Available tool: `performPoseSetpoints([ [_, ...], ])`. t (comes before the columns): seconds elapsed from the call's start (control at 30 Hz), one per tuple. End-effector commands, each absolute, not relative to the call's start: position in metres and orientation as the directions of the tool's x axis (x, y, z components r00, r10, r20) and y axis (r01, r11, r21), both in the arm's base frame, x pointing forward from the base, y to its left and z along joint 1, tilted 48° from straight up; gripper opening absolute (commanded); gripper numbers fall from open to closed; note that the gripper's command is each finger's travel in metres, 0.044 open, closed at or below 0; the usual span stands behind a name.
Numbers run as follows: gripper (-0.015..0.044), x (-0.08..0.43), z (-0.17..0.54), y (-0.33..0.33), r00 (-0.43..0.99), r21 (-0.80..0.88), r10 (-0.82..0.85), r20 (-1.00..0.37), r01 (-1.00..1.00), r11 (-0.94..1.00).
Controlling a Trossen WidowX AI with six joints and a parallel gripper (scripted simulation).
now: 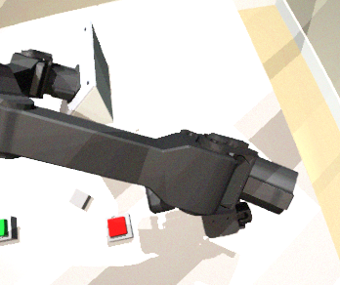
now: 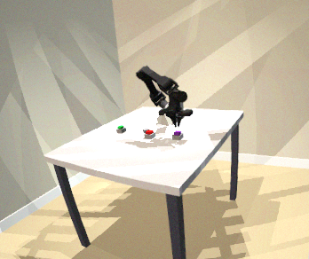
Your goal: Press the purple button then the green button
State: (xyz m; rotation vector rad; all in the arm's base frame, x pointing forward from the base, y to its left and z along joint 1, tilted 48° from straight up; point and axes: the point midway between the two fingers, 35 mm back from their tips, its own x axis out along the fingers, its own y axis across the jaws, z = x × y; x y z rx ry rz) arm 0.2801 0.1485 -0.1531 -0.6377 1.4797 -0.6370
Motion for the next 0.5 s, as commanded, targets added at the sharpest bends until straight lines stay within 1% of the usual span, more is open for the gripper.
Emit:
performPoseSetpoints([
  [0.0, 0.0020, 0.2798, -0.1535, 0.1465, -0.001, -0.729, -0.729, -0.684, -0.006, 0.684],
  [0.47, 0.0020, 0.2801, -0.1585, 0.1414, 0.000, -0.730, -0.730, -0.684, -0.006, 0.684],
])
